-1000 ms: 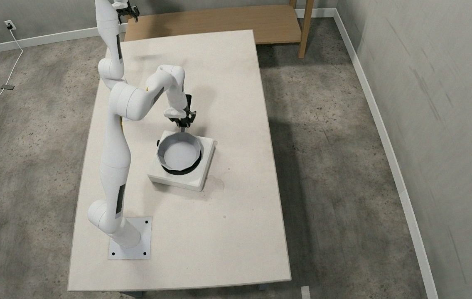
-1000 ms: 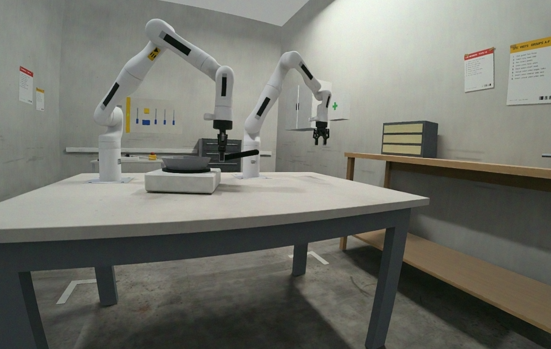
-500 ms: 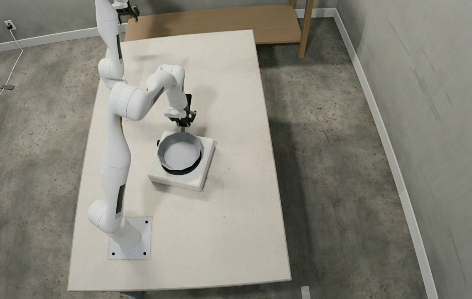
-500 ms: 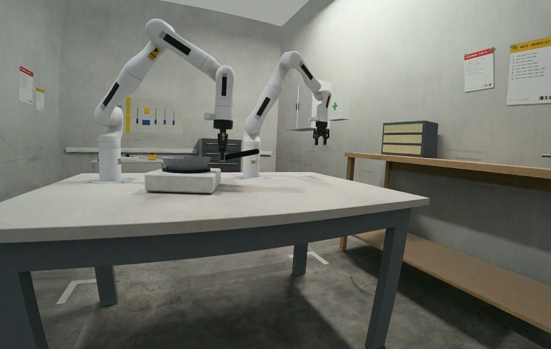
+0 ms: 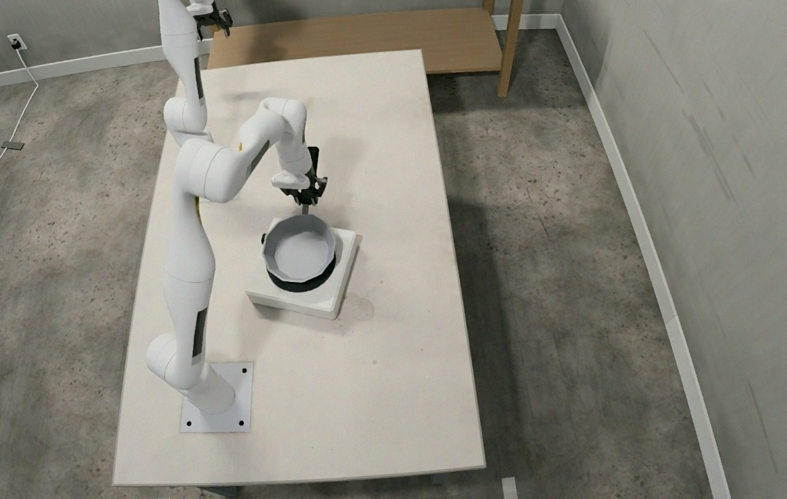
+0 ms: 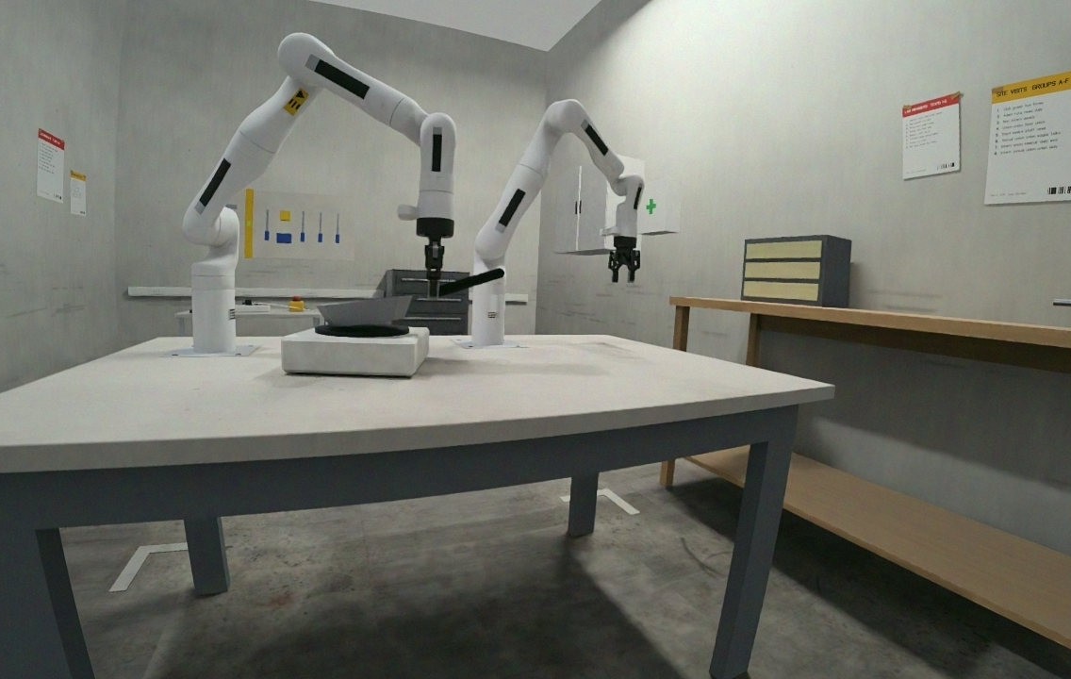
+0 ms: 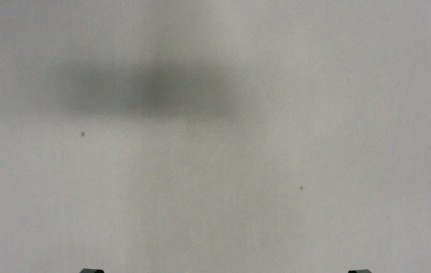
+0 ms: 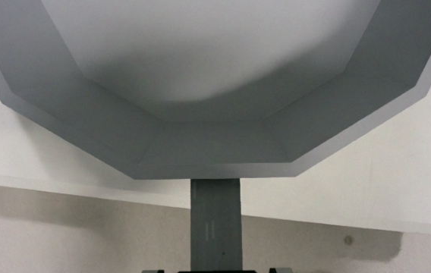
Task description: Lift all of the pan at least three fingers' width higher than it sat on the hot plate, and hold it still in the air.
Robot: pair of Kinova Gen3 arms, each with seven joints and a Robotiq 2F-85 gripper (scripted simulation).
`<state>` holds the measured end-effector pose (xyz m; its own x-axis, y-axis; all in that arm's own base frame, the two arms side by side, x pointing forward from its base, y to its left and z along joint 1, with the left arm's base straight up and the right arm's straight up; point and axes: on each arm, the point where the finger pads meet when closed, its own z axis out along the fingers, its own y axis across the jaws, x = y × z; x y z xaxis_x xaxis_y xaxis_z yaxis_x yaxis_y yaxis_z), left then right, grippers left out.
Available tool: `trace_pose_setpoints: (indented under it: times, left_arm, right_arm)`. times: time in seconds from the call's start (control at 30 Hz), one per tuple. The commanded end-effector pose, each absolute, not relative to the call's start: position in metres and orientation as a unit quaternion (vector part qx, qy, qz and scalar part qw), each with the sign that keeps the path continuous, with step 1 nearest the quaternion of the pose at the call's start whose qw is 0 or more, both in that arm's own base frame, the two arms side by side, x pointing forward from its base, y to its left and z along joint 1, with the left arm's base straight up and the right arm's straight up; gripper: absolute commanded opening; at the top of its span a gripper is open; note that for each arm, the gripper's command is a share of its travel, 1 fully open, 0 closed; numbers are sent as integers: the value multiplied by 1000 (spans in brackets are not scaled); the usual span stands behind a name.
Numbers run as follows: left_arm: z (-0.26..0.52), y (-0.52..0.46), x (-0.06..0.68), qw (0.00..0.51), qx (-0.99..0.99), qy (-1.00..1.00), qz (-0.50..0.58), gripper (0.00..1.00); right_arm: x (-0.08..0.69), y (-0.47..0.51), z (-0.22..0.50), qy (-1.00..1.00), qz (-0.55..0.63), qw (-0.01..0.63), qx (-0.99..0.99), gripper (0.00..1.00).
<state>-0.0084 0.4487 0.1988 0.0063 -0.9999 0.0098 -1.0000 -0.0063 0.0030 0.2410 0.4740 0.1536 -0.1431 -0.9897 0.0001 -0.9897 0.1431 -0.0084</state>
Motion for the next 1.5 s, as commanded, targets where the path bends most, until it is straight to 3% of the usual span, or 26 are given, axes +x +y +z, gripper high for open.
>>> trace_pose_setpoints:
  times: [0.0,1.47]
  left_arm:
    - [200,449,-8,3,709,-705,1,1000]
    - [200,449,-8,3,709,-705,1,1000]
  right_arm:
    - [239,475,178,756,-2,3,-655,17]
    - [239,474,385,757,-3,0,-653,17]
